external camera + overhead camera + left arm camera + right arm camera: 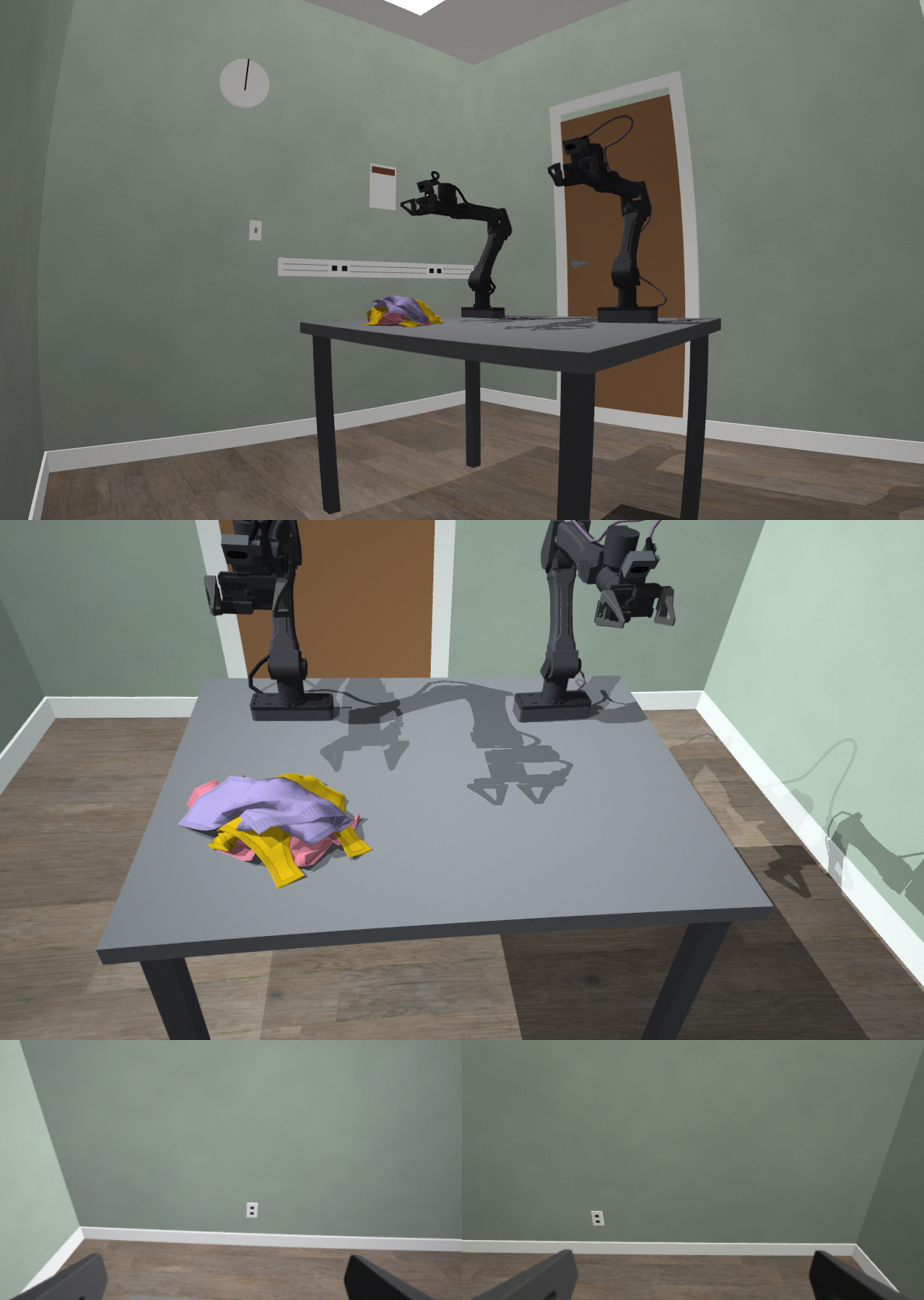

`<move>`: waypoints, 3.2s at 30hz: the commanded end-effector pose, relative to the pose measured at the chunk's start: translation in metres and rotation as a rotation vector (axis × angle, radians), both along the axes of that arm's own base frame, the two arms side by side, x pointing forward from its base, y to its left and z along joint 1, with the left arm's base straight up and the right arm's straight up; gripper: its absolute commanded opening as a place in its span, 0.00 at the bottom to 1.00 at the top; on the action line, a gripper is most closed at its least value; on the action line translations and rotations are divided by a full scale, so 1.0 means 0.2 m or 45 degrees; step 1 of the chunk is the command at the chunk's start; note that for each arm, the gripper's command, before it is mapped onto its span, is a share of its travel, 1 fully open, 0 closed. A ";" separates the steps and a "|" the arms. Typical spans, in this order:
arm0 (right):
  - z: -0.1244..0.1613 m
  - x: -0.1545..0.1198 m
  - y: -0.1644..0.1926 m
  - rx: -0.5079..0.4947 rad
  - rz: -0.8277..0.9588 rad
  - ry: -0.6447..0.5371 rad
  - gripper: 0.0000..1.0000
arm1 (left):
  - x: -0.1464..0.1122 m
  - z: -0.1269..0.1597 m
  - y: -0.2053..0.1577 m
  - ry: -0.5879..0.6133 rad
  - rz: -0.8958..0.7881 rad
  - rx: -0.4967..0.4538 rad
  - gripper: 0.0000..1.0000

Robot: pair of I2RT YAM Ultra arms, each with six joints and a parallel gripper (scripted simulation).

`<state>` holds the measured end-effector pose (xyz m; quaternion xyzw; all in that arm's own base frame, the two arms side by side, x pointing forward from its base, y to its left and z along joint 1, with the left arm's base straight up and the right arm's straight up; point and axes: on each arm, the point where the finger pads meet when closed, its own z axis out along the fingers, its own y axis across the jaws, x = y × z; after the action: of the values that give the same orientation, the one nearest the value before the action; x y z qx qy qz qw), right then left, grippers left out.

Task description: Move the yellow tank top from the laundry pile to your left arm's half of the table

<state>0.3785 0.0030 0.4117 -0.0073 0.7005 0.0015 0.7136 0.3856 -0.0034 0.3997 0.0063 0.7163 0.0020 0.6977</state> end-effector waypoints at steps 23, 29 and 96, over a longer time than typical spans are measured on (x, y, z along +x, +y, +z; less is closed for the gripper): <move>0.06 -0.02 0.00 -0.002 -0.001 -0.036 1.00 | -0.03 -0.23 0.15 0.346 0.104 -0.027 0.92; 0.06 -0.02 0.00 -0.002 -0.001 -0.036 1.00 | -0.10 -0.35 0.27 0.556 0.179 -0.045 0.92; -1.59 -0.24 0.29 -0.362 0.319 1.690 0.60 | -0.48 -0.57 0.53 1.099 0.420 -0.193 0.92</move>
<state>0.3540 0.0562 0.1107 -0.1518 0.9686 0.0005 0.1969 0.2868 0.1033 0.2596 -0.1653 0.9419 0.0489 0.2885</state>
